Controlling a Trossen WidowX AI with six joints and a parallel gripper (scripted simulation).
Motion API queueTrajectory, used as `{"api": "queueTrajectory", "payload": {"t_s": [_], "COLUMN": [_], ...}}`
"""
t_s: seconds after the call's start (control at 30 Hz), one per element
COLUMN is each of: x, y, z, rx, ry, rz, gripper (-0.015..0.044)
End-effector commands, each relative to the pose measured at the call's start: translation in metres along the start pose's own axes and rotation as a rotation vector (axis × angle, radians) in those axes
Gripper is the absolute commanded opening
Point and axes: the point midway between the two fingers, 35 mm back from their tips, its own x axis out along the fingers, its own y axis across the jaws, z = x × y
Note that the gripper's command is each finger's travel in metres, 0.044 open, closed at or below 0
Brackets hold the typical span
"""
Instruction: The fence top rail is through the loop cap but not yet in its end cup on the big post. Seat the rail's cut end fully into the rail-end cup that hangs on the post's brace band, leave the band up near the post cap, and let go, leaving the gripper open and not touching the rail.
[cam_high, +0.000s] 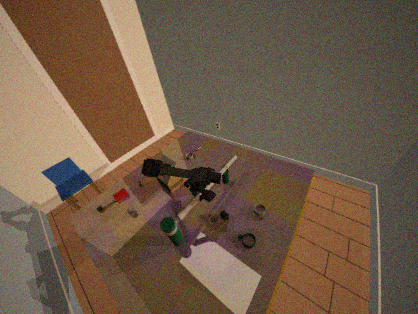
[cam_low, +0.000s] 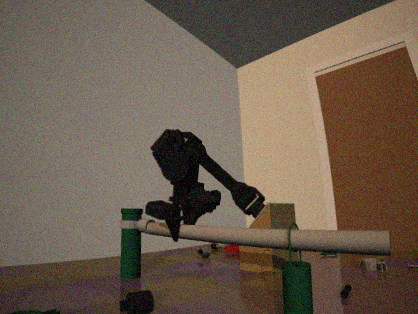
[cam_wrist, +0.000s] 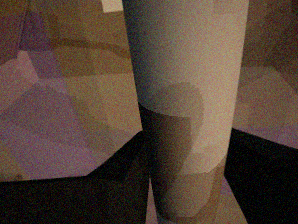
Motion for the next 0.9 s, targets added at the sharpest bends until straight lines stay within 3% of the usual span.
{"api": "queueTrajectory", "payload": {"t_s": [0.0, 0.87], "x": [-0.001, -0.0097], "y": [-0.0003, -0.0027], "z": [-0.0014, 0.0063], "rx": [0.006, 0.006], "ry": [-0.001, -0.002], "rz": [-0.004, -0.004], "gripper": [0.0, 0.0]}}
